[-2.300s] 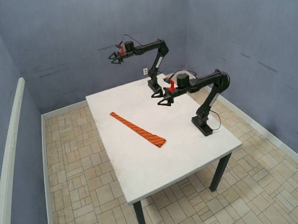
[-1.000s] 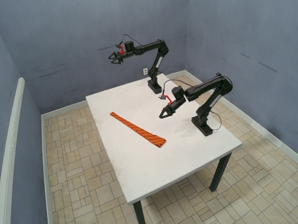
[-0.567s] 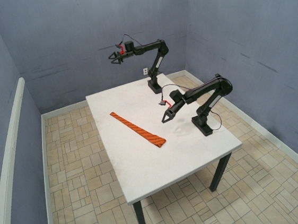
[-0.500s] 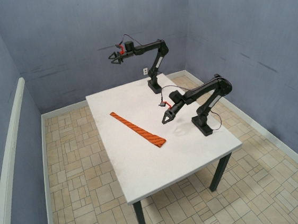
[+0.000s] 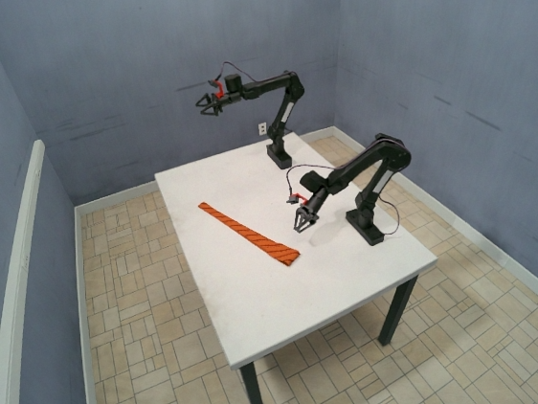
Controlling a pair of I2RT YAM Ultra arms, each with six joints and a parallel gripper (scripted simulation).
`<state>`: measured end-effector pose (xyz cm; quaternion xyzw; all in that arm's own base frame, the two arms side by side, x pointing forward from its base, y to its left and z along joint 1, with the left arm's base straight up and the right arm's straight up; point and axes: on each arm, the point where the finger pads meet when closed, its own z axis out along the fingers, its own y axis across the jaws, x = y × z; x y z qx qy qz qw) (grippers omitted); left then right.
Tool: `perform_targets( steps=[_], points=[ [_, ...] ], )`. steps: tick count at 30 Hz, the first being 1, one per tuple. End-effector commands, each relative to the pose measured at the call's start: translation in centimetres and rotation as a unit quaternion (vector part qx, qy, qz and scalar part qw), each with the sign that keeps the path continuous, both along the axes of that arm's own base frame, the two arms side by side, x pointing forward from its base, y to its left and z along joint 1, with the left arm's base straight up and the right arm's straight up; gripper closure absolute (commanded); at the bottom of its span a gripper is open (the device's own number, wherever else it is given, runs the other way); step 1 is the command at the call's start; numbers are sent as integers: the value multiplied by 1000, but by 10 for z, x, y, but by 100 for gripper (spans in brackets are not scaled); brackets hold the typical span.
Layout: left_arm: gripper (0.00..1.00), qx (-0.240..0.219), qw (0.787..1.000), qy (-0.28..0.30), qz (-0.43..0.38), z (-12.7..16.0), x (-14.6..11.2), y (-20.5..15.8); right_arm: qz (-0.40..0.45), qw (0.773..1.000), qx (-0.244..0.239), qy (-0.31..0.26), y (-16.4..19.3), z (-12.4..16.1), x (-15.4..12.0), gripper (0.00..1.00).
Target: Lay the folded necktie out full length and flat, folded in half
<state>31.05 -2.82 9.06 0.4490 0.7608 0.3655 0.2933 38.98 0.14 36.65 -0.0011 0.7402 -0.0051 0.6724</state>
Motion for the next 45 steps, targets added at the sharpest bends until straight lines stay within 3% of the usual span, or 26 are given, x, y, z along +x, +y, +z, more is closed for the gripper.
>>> perform_targets(
  steps=[1,15,45],
  points=[
    [50,29,1000,-11,7,-2,2,2,3,999,5,-38,0,33,-7,0],
    [57,62,998,7,3,-18,-2,0,3,999,5,-38,0,33,-7,0],
    [57,62,998,7,3,-18,-2,0,3,999,5,-38,0,33,-7,0]
  ],
)
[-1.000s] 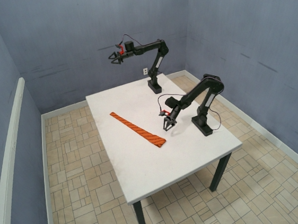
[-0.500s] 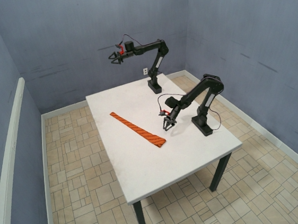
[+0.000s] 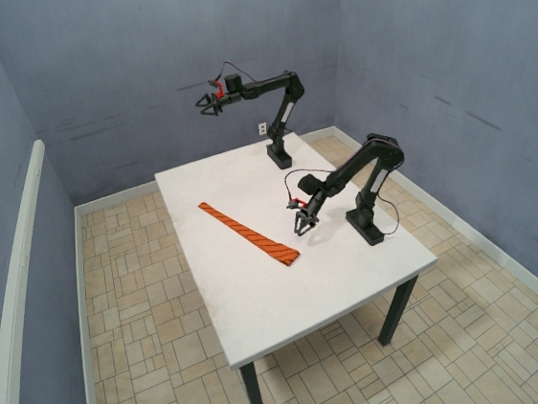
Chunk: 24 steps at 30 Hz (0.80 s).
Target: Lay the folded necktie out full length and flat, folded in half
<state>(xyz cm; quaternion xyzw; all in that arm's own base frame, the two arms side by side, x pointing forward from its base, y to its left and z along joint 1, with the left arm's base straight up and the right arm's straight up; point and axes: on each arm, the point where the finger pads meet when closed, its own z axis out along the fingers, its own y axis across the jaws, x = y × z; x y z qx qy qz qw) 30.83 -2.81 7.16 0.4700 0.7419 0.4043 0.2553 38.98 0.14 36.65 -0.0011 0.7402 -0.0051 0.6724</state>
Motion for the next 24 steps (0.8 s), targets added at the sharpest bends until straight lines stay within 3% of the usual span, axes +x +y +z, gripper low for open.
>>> perform_targets(
  steps=[1,24],
  points=[
    [57,3,1000,-7,2,0,0,0,3,999,5,-38,0,33,-7,0],
    [57,3,1000,-7,2,-22,0,0,3,999,5,-38,0,33,-7,0]
  ],
)
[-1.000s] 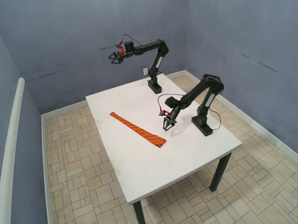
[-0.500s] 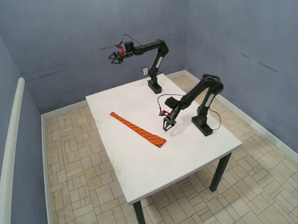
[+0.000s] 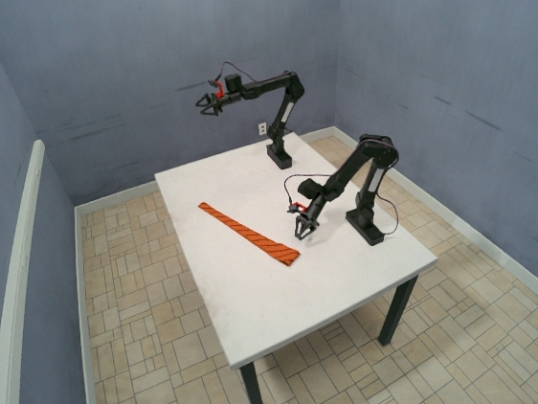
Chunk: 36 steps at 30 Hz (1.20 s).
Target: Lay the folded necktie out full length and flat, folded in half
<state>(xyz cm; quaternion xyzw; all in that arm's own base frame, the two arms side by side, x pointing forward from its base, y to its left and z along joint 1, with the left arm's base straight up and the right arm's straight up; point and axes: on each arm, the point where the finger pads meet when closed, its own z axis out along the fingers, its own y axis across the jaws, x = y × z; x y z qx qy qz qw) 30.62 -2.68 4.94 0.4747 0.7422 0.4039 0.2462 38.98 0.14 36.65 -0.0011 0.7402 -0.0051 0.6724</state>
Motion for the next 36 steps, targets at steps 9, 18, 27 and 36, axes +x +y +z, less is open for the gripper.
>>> perform_targets(
  steps=[9,18,27,36],
  points=[
    [57,-2,1000,-16,2,-10,3,-1,3,999,5,-38,0,33,-7,0],
    [57,-2,1000,-16,2,-20,3,-1,3,999,5,-38,0,33,-7,0],
    [57,-2,1000,-16,2,-23,3,-1,3,999,5,-38,0,33,-7,0],
    [57,-2,1000,-16,2,-23,3,-1,3,999,5,-38,0,33,-7,0]
  ],
)
